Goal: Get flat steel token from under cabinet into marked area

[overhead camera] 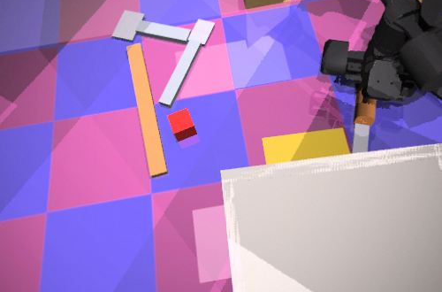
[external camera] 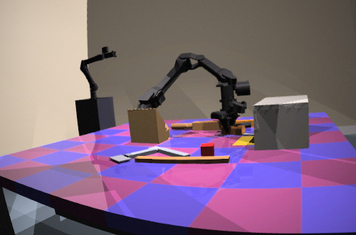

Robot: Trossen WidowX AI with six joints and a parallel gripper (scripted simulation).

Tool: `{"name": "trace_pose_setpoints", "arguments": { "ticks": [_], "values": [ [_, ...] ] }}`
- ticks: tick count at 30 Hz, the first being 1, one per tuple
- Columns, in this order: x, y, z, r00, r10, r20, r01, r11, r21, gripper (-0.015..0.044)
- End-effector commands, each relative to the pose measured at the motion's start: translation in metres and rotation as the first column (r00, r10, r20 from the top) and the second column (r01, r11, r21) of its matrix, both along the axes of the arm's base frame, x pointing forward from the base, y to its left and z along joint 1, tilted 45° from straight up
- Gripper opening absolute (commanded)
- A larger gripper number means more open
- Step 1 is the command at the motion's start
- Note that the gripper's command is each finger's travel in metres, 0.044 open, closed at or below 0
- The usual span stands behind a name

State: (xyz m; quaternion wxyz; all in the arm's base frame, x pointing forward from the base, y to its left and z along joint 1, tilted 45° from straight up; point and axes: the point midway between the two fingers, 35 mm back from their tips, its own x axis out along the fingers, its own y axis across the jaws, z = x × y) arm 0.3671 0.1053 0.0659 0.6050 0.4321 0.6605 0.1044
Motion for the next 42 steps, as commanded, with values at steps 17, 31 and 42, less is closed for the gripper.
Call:
{"name": "trace_pose_setpoints", "arguments": {
  "ticks": [17, 31, 42],
  "values": [
    [0.021, -0.009, -0.005, 1.000, 0.002, 0.003, -0.002, 1.000, 0.001, 0.0000],
    [0.035, -0.015, -0.009, 1.000, 0.002, 0.004, -0.002, 1.000, 0.001, 0.0000],
    [0.044, -0.019, -0.012, 1.000, 0.002, 0.004, -0.002, 1.000, 0.000, 0.0000]
  ]
}}
